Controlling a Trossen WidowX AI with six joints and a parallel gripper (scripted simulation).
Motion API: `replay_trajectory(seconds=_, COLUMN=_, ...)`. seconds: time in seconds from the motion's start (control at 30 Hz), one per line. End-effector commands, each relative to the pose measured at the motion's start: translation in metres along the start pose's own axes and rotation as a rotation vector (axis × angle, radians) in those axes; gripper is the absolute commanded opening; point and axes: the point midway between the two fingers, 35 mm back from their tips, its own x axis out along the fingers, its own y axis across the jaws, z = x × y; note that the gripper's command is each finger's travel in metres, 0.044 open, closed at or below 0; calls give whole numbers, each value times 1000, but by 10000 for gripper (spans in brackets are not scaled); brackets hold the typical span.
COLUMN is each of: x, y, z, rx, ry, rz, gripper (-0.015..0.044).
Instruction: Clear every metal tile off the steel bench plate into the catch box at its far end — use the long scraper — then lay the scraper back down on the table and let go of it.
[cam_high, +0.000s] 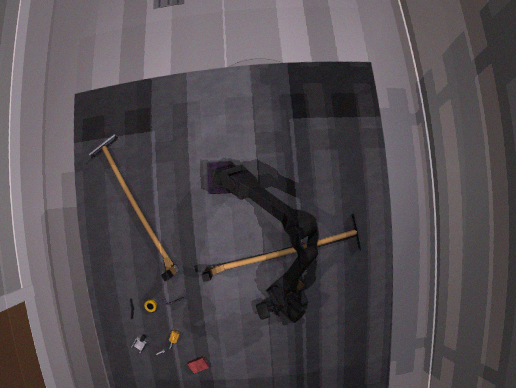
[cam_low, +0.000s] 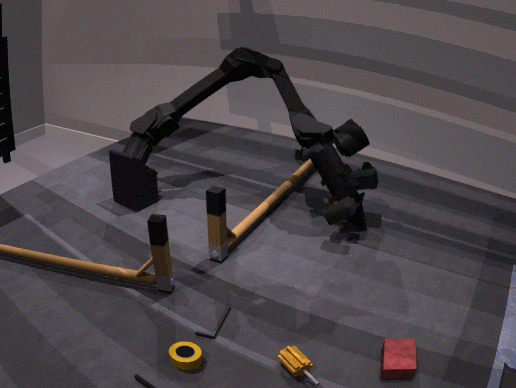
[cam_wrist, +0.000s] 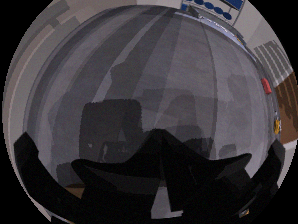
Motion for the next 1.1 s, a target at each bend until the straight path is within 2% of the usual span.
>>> replay_trajectory(seconds=0.0, x=-3, y=8, z=-2, rx=0, ry=-3, rz=0, gripper=0)
replay_trajectory(seconds=1.07, x=-18, y=53, z=-28, rx=0, ry=4, rz=-5, gripper=0)
